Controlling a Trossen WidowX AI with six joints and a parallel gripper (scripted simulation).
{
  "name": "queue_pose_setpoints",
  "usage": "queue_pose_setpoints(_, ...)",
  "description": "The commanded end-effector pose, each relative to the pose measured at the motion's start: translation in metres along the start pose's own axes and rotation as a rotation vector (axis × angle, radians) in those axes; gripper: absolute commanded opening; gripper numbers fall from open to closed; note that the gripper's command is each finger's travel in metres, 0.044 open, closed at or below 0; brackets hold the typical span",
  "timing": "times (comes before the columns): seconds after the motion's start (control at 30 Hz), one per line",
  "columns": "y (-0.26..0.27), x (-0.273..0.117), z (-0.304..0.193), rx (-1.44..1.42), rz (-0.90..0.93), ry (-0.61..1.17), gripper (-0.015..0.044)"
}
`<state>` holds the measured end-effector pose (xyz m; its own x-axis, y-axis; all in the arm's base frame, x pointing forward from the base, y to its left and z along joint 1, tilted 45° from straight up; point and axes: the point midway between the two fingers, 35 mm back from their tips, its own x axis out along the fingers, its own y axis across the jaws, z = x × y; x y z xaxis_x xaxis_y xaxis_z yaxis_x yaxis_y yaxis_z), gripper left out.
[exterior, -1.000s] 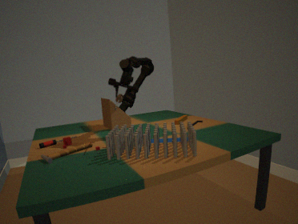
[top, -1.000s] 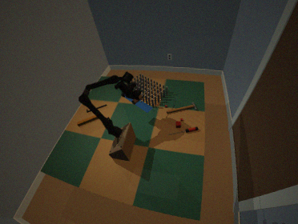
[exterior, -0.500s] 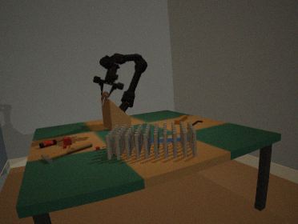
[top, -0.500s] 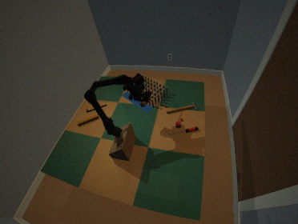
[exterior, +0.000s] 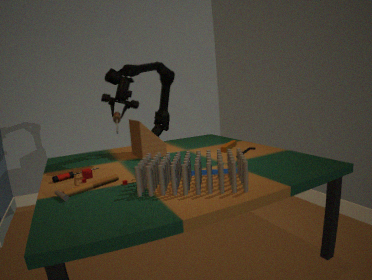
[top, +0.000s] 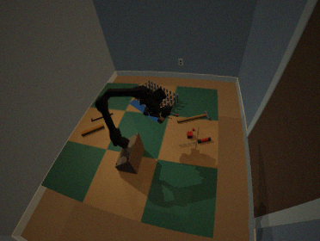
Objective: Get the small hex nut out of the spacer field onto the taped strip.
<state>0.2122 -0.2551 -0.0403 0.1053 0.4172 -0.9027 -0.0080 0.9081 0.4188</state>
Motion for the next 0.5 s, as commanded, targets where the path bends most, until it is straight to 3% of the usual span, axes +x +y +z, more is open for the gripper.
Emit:
queue_pose_setpoints(0.0,-0.020,0.002,-0.019,-0.020,0.002,-0.002,0.0000)
queue_pose_setpoints(0.47,-0.070,0.022,-0.086,-0.116,0.065,-0.063,0.0000)
